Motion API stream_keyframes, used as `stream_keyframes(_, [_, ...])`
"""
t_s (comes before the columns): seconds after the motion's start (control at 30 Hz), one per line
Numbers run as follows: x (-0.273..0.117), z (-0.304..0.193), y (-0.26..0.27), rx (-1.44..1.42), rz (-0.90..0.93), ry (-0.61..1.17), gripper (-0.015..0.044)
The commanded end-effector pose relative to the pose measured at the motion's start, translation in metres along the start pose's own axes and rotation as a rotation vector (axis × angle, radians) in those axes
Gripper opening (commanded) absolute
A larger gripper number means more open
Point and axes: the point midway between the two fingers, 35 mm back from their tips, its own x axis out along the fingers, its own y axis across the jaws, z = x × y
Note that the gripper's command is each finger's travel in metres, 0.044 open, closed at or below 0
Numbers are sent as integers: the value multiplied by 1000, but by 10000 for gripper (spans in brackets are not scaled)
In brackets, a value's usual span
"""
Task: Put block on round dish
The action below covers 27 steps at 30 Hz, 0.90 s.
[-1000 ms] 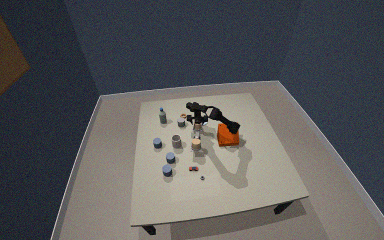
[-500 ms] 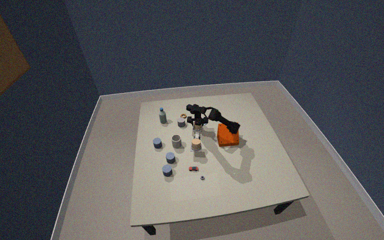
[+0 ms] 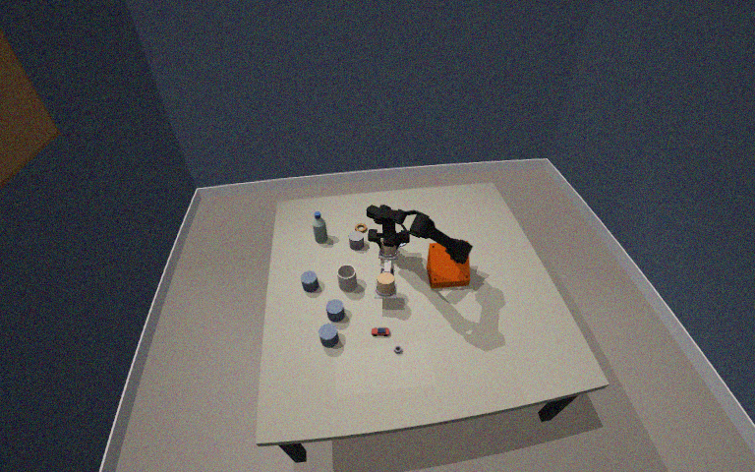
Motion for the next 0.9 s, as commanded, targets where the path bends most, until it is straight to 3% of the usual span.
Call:
stream_keyframes(0.0, [-5,-1,-2,0,-5,0,72])
stream_keyframes(0.1, [-9,-1,-3,0,-5,1,0])
stream_keyframes(0.87, [-36,-3,-6,1,-6,5,0])
